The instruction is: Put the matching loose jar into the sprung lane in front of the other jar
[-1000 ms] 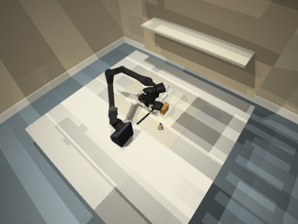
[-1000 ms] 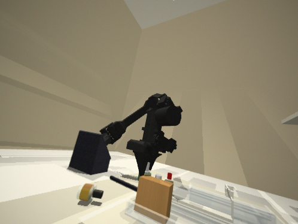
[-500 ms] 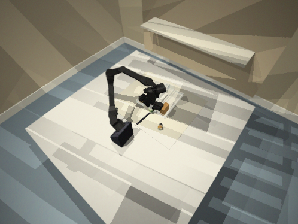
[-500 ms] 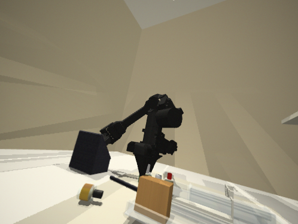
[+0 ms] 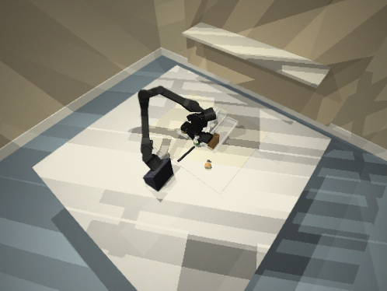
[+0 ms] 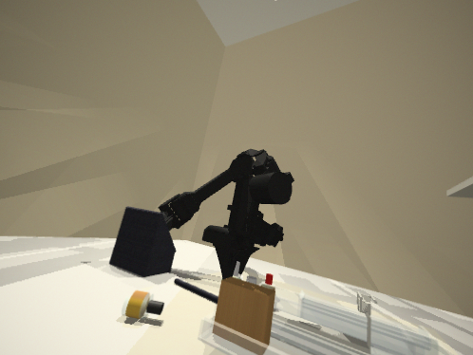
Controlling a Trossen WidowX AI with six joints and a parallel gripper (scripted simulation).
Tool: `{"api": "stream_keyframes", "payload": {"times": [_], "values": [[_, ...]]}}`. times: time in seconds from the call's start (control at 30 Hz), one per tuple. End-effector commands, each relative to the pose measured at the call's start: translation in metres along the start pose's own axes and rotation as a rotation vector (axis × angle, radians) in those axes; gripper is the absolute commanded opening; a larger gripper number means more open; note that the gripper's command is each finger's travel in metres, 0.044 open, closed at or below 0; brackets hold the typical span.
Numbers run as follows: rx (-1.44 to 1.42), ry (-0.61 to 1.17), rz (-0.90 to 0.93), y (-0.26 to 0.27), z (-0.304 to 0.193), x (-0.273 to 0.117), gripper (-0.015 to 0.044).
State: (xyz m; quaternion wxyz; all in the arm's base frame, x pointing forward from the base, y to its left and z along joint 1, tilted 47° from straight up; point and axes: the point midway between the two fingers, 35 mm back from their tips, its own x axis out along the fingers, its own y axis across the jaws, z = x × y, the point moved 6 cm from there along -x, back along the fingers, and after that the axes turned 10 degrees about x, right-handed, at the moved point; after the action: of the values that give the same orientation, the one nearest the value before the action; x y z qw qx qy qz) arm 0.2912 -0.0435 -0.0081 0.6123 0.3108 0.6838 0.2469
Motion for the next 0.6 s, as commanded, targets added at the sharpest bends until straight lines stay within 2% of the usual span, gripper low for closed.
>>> {"api": "stream_keyframes", "payload": {"times": [0.0,0.57], "values": [[-0.005,-0.011,0.002,0.001,0.0055,-0.0013,0.0],[-0.005,-0.012,0.002,0.0023,0.0132,-0.0012,0.0]]}}
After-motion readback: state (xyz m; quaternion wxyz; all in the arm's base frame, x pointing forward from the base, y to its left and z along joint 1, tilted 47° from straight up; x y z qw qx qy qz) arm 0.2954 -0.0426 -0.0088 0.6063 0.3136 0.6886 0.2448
